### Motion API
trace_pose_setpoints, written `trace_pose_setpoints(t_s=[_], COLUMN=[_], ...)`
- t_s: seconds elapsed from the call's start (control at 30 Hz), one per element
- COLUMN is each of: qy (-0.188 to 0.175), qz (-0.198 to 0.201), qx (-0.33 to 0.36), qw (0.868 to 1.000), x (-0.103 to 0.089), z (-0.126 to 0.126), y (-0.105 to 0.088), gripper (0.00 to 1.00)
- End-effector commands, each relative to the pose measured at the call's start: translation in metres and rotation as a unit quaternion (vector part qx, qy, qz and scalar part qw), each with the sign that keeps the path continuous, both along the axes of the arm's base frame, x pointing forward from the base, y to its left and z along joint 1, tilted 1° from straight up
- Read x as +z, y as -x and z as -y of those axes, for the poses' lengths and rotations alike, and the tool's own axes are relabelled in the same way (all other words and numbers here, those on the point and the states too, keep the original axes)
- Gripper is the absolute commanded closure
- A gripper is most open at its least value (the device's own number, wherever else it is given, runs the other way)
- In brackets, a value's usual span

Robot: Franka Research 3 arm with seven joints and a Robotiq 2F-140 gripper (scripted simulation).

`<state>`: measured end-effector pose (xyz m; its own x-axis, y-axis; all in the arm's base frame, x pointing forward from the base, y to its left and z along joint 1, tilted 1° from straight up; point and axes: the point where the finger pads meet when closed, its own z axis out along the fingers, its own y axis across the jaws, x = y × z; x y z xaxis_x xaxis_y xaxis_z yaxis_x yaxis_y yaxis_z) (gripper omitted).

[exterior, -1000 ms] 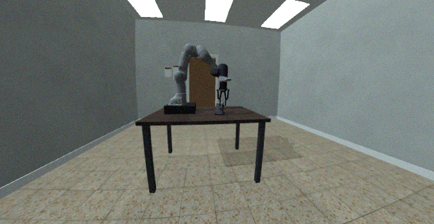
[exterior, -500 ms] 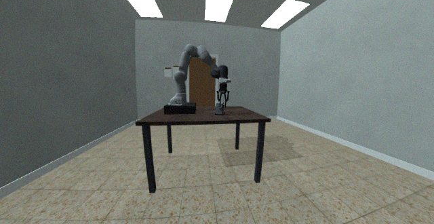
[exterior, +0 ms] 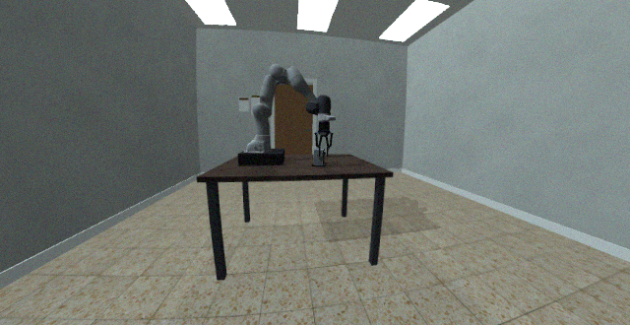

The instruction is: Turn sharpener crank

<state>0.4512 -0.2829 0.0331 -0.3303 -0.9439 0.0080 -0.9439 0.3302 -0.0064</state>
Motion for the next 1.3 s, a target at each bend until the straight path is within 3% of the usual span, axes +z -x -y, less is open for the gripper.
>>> trace_pose_setpoints(t_s=[0.0, 0.5, 0.53, 1.27], qy=[0.0, 0.0, 0.0, 0.0], qz=[0.001, 0.001, 0.001, 0.001], qx=[0.003, 0.003, 0.003, 0.003], qw=[1.0, 1.0, 1.0, 1.0], x=[-0.0009, -0.0009, -0.0009, -0.0009], z=[0.0001, 0.0001, 0.0001, 0.0001], y=[-0.0005, -0.0005, -0.0005, -0.0005], gripper=[0.61, 0.61, 0.9, 0.9])
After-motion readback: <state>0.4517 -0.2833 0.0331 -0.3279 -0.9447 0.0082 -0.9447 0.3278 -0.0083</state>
